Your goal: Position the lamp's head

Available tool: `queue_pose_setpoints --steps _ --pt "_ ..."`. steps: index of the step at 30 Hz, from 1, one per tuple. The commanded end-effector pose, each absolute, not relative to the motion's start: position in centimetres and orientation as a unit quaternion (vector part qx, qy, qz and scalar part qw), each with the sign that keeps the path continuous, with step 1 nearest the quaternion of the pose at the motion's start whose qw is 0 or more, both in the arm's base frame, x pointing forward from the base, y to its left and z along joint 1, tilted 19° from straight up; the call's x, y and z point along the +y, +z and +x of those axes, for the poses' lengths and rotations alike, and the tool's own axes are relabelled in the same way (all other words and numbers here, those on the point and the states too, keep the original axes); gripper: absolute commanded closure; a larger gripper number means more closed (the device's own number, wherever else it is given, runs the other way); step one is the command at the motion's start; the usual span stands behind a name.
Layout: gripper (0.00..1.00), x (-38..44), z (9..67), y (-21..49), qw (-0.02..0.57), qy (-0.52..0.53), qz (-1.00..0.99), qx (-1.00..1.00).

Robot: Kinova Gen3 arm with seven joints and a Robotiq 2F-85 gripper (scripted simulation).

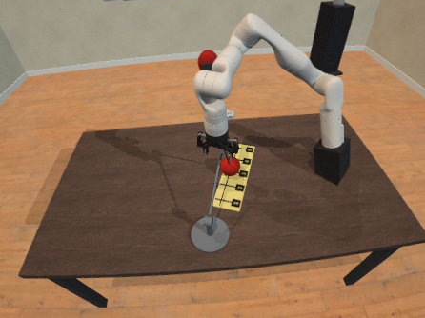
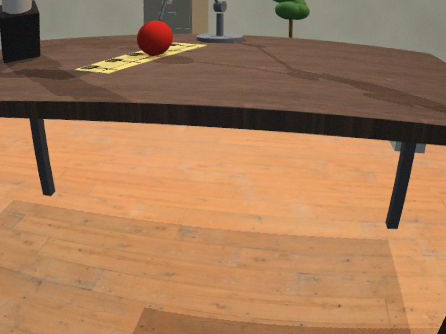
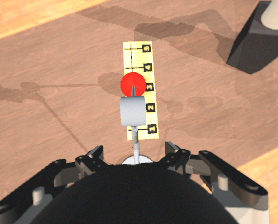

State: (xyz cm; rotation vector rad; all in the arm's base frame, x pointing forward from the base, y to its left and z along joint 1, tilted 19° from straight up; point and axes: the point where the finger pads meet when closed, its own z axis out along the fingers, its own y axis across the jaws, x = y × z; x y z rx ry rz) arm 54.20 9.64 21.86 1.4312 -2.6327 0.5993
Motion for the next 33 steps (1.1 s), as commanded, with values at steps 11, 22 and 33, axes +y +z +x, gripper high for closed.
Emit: queue_pose_setpoints --steps 11,22,33 --pt "0.0 8.8 54.7 18.7 0.044 0.196 0.469 -0.86" --pt "0.0 8.5 54.7 18.2 0.046 0.195 0.469 -0.86" --pt "1.0 8.4 54.7 17.9 0.049 0.195 0.468 -0.86"
